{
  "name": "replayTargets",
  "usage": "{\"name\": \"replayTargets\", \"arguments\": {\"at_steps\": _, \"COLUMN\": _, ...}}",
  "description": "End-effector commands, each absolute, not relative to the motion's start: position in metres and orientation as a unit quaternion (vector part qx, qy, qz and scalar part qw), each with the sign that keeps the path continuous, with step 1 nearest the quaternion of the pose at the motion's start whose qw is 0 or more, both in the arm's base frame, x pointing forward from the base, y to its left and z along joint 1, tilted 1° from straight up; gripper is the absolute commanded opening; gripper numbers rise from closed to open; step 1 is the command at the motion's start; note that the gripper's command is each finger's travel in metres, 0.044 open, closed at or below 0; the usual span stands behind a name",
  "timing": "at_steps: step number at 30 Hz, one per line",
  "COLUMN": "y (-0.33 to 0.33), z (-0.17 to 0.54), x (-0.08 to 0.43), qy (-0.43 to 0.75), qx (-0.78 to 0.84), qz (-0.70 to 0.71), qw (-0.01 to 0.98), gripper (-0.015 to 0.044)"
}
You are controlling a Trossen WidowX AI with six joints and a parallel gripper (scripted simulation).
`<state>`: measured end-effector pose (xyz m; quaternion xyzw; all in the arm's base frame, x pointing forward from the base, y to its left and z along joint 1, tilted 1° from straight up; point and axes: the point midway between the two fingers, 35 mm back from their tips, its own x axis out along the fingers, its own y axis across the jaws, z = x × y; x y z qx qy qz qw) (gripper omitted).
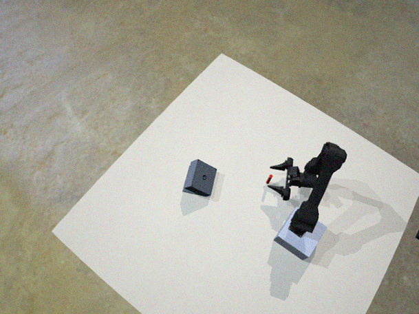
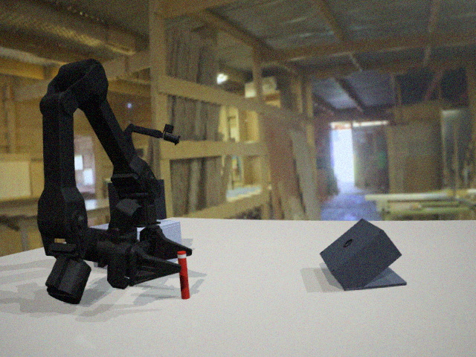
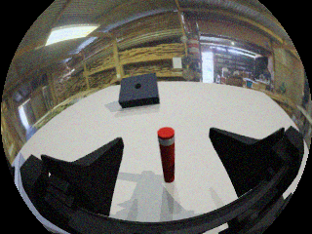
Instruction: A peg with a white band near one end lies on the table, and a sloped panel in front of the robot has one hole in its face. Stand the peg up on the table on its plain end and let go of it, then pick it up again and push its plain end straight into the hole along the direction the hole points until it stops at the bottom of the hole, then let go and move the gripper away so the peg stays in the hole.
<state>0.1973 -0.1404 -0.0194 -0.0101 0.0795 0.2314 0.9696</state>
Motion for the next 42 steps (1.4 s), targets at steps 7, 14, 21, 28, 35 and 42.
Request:
{"name": "replayTargets", "arguments": {"at_steps": 7, "y": -0.153, "z": 0.066, "x": 0.2, "qy": 0.08, "qx": -0.011, "qz": 0.231, "qw": 0.97, "gripper": 0.044}}
{"name": "replayTargets", "arguments": {"at_steps": 14, "y": -0.141, "z": 0.141, "x": 0.196, "qy": 0.08, "qx": -0.011, "qz": 0.231, "qw": 0.97, "gripper": 0.044}}
{"name": "replayTargets", "arguments": {"at_steps": 21, "y": -0.136, "z": 0.138, "x": 0.197, "qy": 0.095, "qx": -0.007, "qz": 0.25, "qw": 0.964, "gripper": 0.044}}
{"name": "replayTargets", "arguments": {"at_steps": 28, "y": -0.113, "z": 0.121, "x": 0.197, "qy": 0.175, "qx": 0.003, "qz": 0.326, "qw": 0.929, "gripper": 0.044}}
{"name": "replayTargets", "arguments": {"at_steps": 35, "y": -0.098, "z": 0.103, "x": 0.195, "qy": 0.269, "qx": 0.001, "qz": 0.379, "qw": 0.885, "gripper": 0.044}}
{"name": "replayTargets", "arguments": {"at_steps": 42, "y": -0.091, "z": 0.086, "x": 0.192, "qy": 0.37, "qx": -0.013, "qz": 0.404, "qw": 0.837, "gripper": 0.044}}
